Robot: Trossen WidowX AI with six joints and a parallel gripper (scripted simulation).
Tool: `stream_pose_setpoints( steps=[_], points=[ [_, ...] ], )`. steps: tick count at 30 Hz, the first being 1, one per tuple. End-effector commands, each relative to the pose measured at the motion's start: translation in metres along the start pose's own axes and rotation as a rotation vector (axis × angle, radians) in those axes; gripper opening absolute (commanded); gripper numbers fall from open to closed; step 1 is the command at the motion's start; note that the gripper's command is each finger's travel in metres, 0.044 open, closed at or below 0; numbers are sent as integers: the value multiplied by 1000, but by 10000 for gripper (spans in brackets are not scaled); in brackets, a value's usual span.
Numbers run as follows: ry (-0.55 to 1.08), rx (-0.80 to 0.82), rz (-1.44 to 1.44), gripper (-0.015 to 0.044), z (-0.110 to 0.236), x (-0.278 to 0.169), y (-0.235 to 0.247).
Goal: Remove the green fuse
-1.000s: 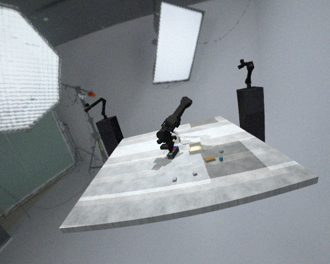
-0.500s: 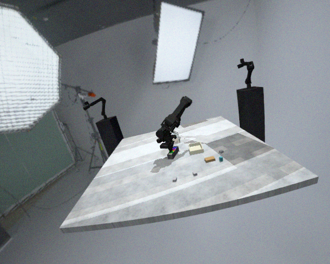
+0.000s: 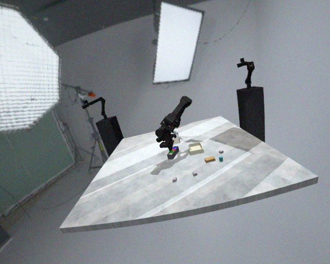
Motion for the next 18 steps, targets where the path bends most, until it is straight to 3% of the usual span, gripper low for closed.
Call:
stream_pose_setpoints(
  steps=[1,18],
  points=[
    [-5,6,8,0,4,-1,2],
    [-4,6,6,0,12,-1,1]
  ],
)
Point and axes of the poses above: the point midway between the two fingers, 35 mm back from their tips, its own z axis back along the fingers, its own y axis across the jaws, x = y × z, the point moved 8 cm from there along z, back along the fingers, and after that the axes turned 4 degrees about z, right-handed, at the moved point
